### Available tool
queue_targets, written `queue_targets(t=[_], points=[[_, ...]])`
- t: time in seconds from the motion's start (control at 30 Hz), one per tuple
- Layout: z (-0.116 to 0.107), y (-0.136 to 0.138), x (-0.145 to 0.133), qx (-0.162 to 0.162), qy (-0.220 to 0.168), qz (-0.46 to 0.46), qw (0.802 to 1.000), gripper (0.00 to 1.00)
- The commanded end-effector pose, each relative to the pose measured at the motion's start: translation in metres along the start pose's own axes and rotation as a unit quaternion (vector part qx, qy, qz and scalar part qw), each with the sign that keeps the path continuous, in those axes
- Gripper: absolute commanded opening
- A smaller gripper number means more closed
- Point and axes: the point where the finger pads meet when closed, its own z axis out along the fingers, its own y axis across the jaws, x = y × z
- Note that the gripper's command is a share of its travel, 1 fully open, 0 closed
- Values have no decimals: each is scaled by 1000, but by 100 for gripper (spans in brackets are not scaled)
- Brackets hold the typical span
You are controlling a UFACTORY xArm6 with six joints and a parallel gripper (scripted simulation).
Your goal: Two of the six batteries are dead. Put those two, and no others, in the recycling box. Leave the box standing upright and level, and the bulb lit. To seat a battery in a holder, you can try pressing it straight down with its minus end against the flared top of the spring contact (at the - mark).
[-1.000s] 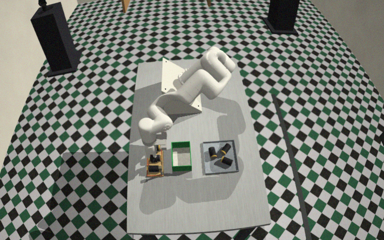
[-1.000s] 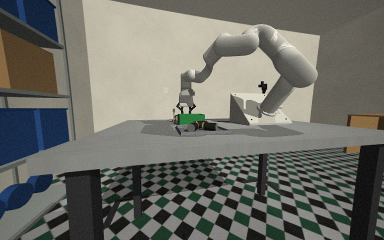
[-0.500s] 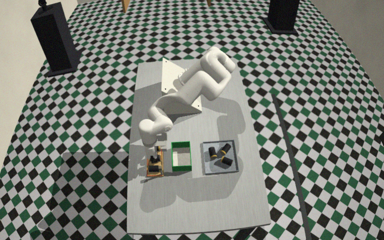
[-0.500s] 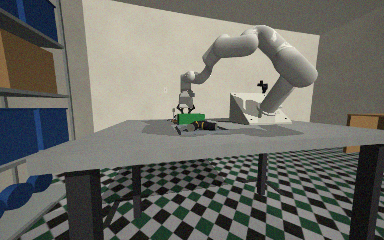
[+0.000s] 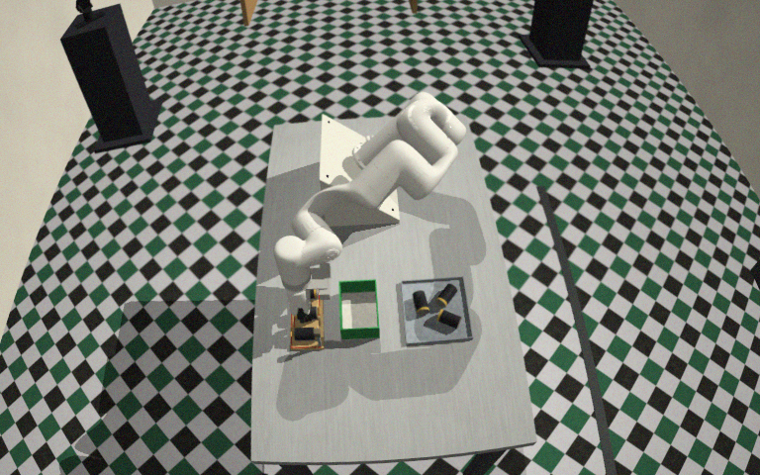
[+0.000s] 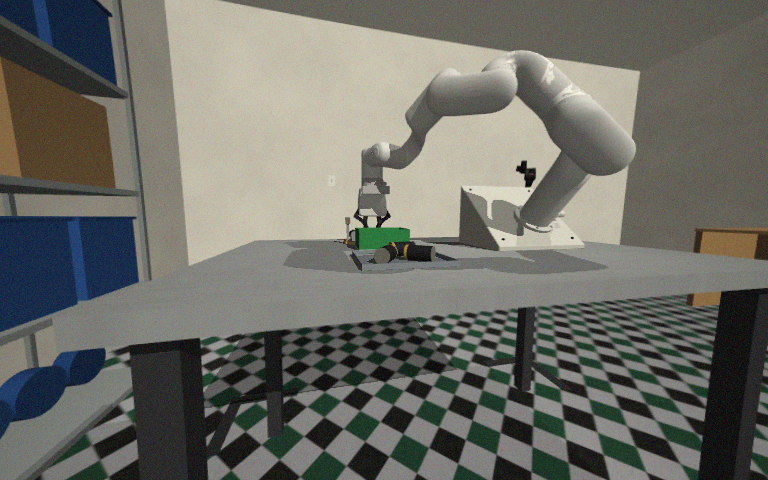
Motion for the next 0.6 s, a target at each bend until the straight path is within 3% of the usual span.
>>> queue_targets(t=[0.0, 0.57], points=[[-2, 1, 0, -2, -1, 0, 1000, 28], [-6, 1, 0, -2, -1, -1, 1000, 28]])
